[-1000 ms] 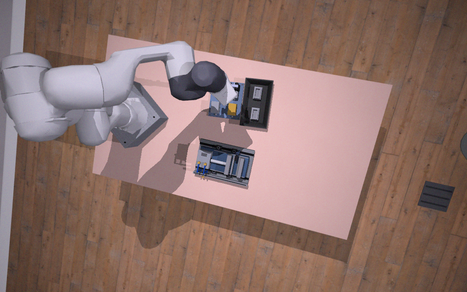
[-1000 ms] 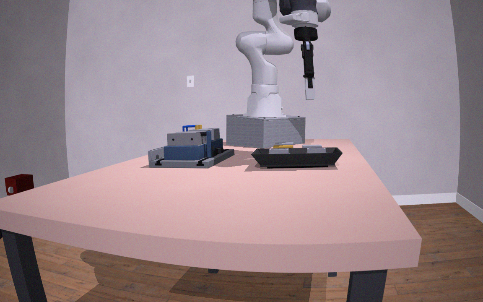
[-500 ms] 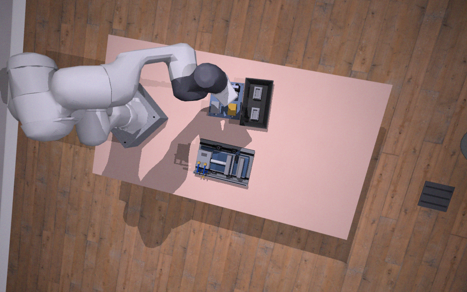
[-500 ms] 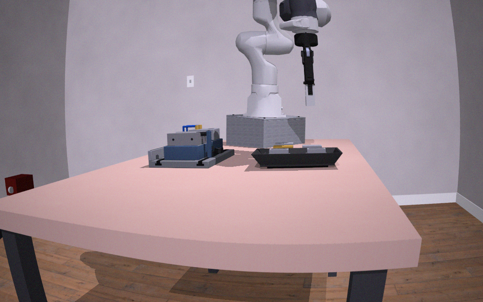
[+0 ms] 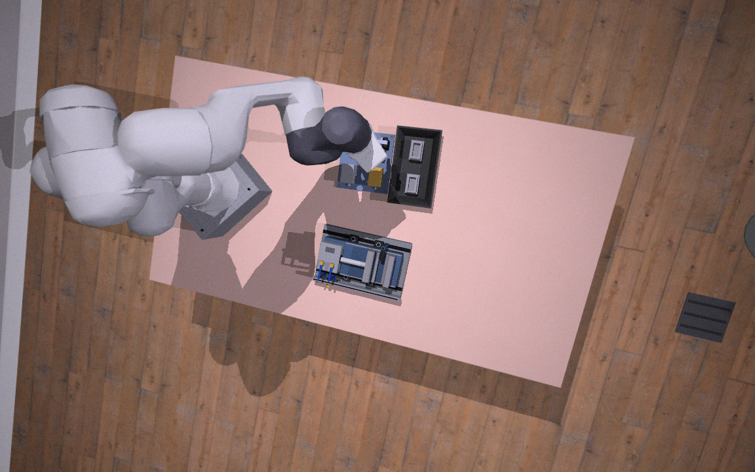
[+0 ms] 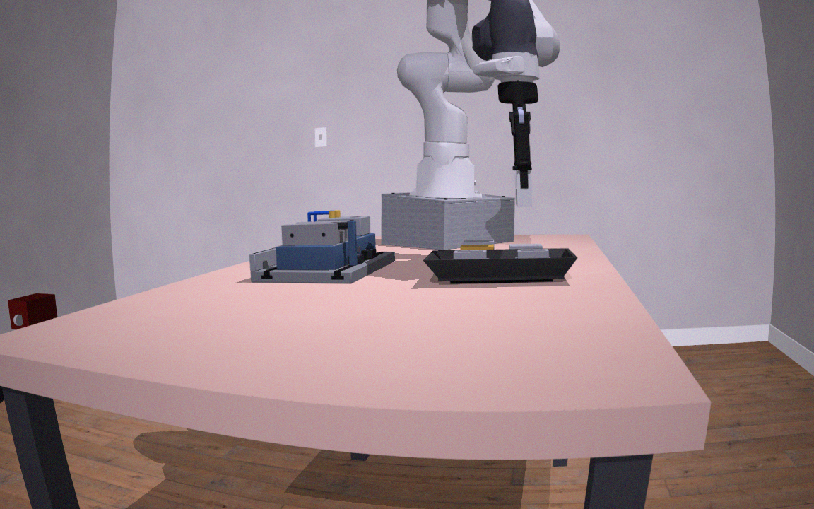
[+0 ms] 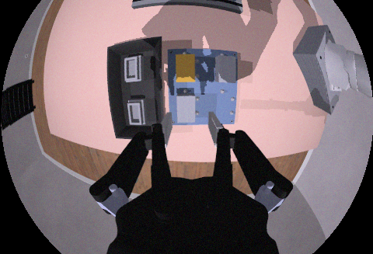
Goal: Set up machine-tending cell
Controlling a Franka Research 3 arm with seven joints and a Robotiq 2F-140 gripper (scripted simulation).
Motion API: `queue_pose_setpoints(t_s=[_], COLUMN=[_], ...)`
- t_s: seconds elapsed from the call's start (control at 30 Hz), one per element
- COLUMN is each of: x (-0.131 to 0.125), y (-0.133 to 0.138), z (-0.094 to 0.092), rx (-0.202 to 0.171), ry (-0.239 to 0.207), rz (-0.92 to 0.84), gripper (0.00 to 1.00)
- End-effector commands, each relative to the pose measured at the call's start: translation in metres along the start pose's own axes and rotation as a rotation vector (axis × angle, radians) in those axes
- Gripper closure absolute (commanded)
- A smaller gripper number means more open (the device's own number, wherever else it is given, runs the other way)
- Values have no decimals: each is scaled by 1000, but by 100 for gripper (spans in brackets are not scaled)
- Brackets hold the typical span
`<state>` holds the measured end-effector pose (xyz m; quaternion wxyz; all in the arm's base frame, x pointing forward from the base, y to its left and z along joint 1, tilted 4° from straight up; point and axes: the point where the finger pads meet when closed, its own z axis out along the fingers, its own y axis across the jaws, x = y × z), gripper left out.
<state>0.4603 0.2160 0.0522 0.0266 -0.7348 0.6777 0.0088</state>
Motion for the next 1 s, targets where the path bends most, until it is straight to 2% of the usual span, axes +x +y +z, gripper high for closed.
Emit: queue_pose_setpoints(t_s=[0.0,0.53,0.97], x=[-1,-1,-1], y=[-6,-7,-7], z=[13,54,63], rx=[22,22,22], ry=[-3,-3,-3], rz=[7,7,7], gripper=[60,60,60])
